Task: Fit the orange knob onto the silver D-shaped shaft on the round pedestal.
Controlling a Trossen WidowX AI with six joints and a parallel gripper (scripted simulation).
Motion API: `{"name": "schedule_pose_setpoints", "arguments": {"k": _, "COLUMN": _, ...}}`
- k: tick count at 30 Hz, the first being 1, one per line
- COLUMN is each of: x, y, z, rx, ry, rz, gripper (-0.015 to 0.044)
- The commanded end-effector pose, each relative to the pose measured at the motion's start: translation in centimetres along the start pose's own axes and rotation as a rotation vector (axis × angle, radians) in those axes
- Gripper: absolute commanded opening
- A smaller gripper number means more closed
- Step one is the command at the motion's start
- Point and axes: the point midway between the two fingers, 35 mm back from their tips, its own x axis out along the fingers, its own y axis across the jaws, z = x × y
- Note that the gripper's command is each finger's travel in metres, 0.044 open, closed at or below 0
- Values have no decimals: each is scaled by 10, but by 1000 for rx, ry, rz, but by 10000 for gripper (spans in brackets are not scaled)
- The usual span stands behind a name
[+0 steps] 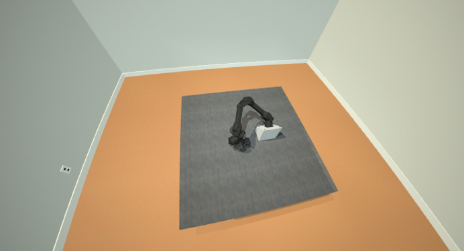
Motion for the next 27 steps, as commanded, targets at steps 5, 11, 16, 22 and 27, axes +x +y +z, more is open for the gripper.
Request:
{"name": "schedule_pose_setpoints", "arguments": {"k": 5, "x": 4, "y": 2, "z": 0, "rx": -12, "ry": 8, "rz": 3, "gripper": 204}}
{"name": "schedule_pose_setpoints", "arguments": {"k": 11, "x": 4, "y": 2, "z": 0, "rx": -12, "ry": 8, "rz": 3, "gripper": 144}}
{"name": "schedule_pose_setpoints", "arguments": {"k": 16, "x": 0, "y": 2, "z": 2, "rx": -12, "ry": 6, "rz": 3, "gripper": 52}}
{"name": "schedule_pose_setpoints", "arguments": {"k": 22, "x": -42, "y": -1, "z": 12, "rx": -14, "ry": -5, "rz": 3, "gripper": 0}}
{"name": "schedule_pose_setpoints", "arguments": {"k": 27, "x": -79, "y": 0, "z": 17, "rx": -14, "ry": -7, "rz": 4, "gripper": 0}}
